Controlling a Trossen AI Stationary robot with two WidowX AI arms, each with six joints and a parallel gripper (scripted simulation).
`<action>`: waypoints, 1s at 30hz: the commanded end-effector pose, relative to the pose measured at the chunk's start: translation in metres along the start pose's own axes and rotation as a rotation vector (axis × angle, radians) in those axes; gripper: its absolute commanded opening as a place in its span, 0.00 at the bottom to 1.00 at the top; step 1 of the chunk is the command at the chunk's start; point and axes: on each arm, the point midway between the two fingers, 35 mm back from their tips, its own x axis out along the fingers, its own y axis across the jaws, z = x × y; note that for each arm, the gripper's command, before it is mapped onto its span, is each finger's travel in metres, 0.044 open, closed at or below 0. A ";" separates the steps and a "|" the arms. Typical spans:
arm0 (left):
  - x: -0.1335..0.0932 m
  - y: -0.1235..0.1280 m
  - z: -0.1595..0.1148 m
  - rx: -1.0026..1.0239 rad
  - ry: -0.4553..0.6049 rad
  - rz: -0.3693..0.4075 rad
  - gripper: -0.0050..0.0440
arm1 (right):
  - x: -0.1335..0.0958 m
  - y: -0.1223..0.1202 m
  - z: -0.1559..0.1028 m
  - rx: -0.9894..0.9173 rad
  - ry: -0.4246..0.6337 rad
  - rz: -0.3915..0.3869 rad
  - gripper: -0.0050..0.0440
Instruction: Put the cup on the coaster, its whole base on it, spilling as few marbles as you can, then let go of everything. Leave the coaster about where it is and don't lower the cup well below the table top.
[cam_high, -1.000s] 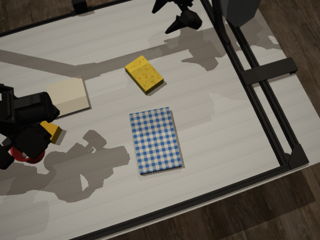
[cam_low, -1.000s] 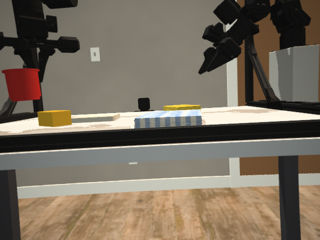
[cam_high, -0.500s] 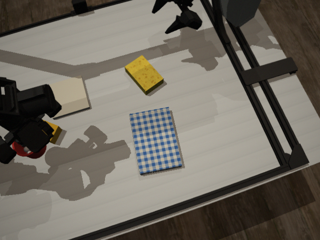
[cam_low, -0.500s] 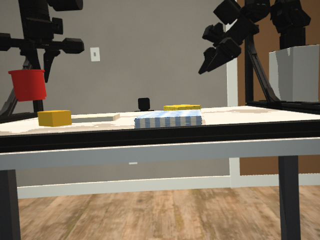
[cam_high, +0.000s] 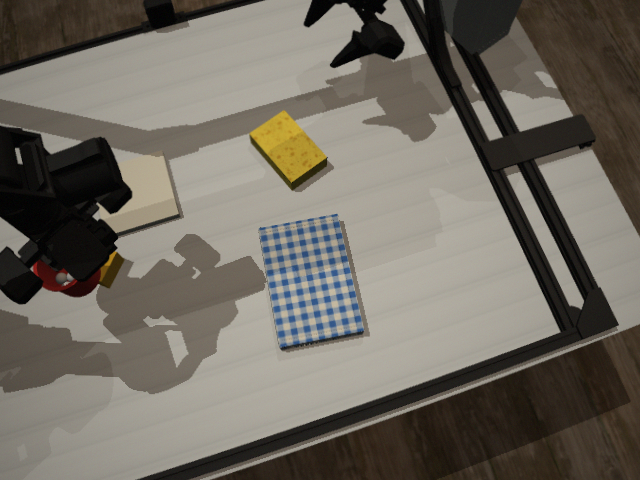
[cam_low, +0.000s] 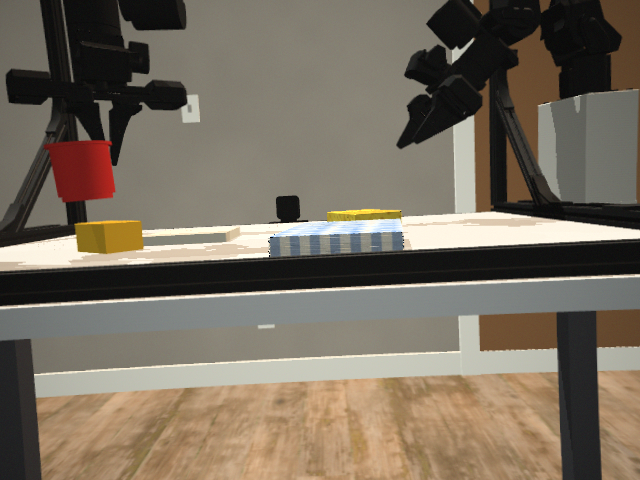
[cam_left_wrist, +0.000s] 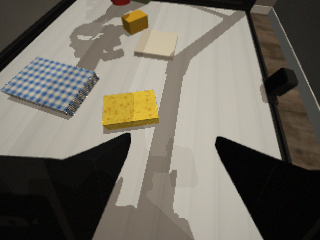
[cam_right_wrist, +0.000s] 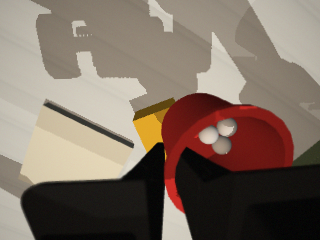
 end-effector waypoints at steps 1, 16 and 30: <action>0.000 0.000 0.000 0.000 0.000 0.000 0.92 | 0.000 0.012 -0.004 0.002 -0.003 -0.004 0.10; 0.000 0.000 0.000 0.000 0.000 0.000 0.92 | 0.001 0.041 -0.018 0.002 -0.003 -0.006 0.10; 0.000 0.000 0.000 0.000 0.000 0.000 0.92 | 0.001 0.067 -0.030 0.002 -0.003 -0.006 0.10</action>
